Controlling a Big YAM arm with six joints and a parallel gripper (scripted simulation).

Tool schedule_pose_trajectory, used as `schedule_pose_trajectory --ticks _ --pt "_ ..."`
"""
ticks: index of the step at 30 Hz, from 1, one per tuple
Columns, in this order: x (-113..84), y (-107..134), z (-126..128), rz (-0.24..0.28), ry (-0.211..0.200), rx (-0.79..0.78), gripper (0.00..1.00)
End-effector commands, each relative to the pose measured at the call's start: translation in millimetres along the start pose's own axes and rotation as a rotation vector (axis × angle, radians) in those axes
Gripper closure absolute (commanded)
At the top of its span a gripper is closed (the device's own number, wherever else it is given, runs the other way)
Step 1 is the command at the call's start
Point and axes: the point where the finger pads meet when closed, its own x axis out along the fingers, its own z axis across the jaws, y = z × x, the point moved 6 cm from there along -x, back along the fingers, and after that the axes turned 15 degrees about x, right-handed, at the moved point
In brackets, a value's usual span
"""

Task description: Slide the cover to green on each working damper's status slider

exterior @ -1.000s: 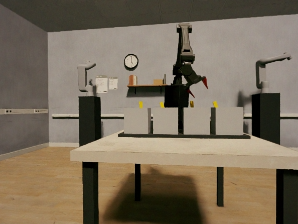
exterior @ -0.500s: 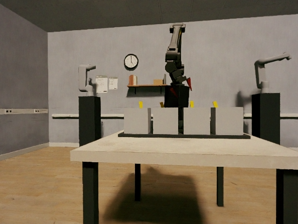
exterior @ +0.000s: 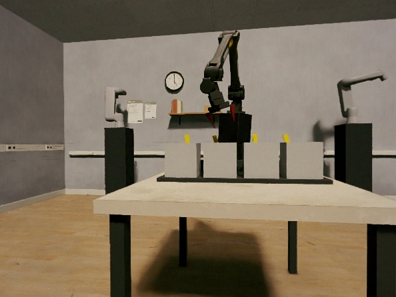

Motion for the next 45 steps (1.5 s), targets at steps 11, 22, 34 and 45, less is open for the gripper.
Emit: schedule_pose_trajectory --ticks 11,22,34,45 --pt "-58.7 -30 -56 -0.149 0.097 -0.033 0.0" --pt "-80.5 -29 -112 -0.189 0.195 -0.013 0.0" --pt "-102.0 -22 -164 -0.213 0.288 0.011 0.0" --pt "-103.1 -22 -166 -0.209 0.313 -0.004 0.64"
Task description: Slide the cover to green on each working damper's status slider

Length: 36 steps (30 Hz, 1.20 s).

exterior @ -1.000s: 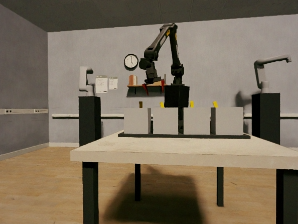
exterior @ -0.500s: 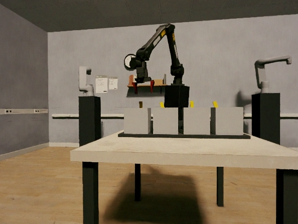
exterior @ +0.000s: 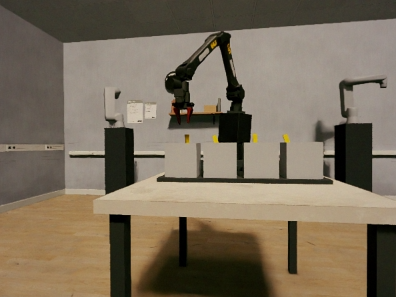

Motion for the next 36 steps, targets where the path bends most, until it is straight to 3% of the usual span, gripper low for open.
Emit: schedule_pose_trajectory --ticks 1,4,36 --pt "-30.2 -29.6 3.2 -0.083 0.022 -0.036 0.64" --pt "-30.9 -27.4 -6.2 -0.084 0.022 -0.017 0.64" --pt "-30.9 -27.5 -5.8 -0.084 0.022 -0.017 0.64"
